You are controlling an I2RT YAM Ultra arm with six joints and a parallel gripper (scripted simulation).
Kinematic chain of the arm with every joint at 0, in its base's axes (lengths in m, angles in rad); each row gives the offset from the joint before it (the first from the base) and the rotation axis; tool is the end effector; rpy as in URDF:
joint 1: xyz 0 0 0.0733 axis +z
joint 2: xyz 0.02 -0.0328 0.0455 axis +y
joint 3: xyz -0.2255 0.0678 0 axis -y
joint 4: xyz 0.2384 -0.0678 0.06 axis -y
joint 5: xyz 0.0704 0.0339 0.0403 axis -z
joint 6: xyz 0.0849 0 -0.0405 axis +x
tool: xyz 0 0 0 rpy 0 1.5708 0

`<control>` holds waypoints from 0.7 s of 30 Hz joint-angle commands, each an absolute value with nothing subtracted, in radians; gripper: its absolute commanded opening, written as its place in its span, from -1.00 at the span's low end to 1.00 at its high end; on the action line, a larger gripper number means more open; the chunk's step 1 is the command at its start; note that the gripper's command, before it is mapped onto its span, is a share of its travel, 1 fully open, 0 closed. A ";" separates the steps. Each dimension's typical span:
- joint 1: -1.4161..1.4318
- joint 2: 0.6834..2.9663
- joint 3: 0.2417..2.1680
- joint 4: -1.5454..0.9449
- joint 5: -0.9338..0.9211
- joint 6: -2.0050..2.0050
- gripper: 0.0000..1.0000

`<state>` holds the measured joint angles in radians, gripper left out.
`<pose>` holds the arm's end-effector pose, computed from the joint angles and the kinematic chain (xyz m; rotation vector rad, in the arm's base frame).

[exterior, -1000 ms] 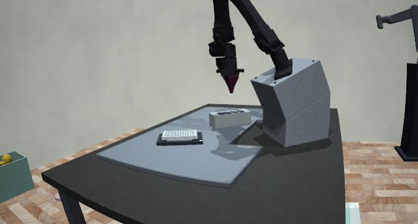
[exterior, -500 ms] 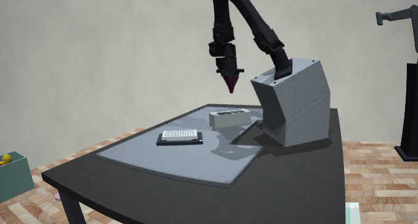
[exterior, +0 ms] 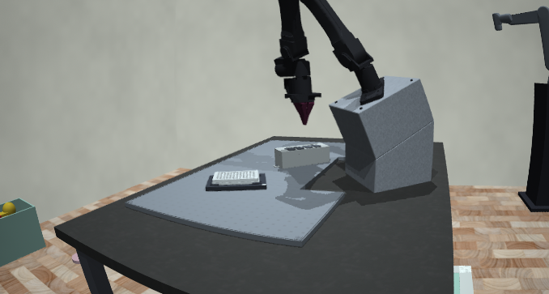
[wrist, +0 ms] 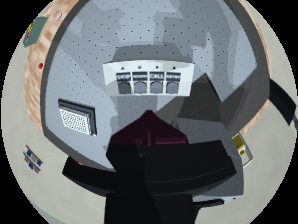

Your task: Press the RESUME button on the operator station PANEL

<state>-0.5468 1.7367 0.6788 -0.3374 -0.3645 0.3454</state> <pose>0.2319 -0.1045 0.0155 1.2044 2.6268 0.5042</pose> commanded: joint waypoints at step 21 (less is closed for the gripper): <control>-0.499 1.873 0.680 -0.158 -0.350 0.401 -1.00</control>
<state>-0.5091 1.8507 0.6678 -0.2047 -0.3603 0.3866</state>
